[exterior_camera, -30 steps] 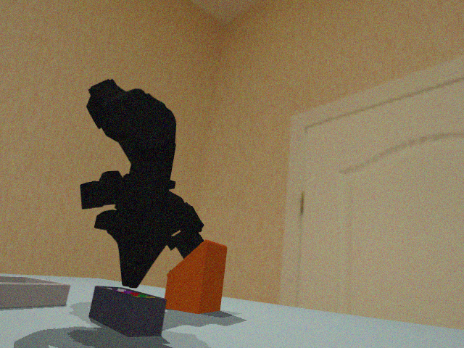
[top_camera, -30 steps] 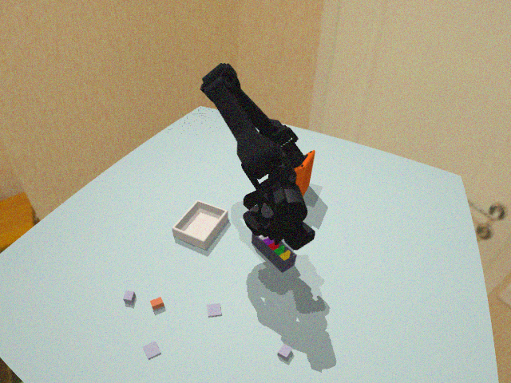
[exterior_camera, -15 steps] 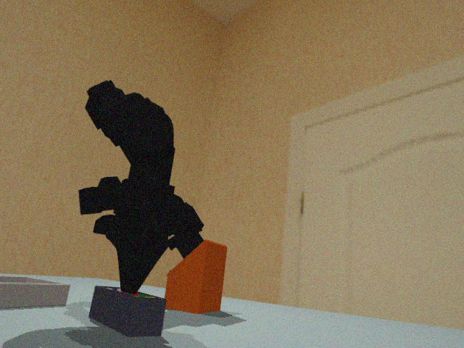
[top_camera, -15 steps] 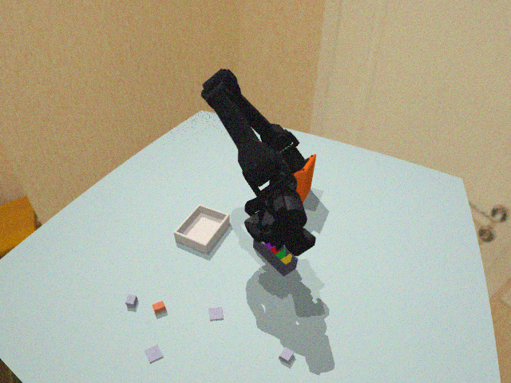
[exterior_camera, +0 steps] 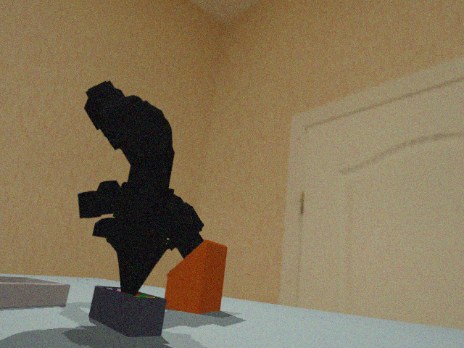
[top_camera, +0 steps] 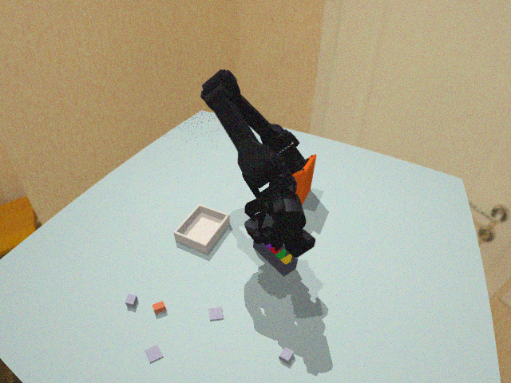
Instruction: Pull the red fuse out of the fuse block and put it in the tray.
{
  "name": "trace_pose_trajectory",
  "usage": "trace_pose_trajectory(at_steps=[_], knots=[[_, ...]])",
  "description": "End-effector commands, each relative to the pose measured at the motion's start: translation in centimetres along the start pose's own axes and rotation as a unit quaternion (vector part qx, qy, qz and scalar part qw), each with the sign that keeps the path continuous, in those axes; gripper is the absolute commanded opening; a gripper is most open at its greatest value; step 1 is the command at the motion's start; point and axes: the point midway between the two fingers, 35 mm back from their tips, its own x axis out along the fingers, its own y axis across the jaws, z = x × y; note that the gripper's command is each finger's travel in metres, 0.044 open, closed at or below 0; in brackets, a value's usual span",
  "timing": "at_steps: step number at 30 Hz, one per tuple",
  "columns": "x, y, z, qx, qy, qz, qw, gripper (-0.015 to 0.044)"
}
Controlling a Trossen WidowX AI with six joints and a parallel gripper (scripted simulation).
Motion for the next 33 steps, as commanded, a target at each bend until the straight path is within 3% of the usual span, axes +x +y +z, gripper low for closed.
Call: trace_pose_trajectory(at_steps=[1, 33], knots=[[0.0, 0.0, 0.0, 0.0, 0.0, 0.0, 1.0, 0.0014], [-1.3, 0.1, 0.0, 0.0, 0.0, 0.0, 1.0, 0.0]])
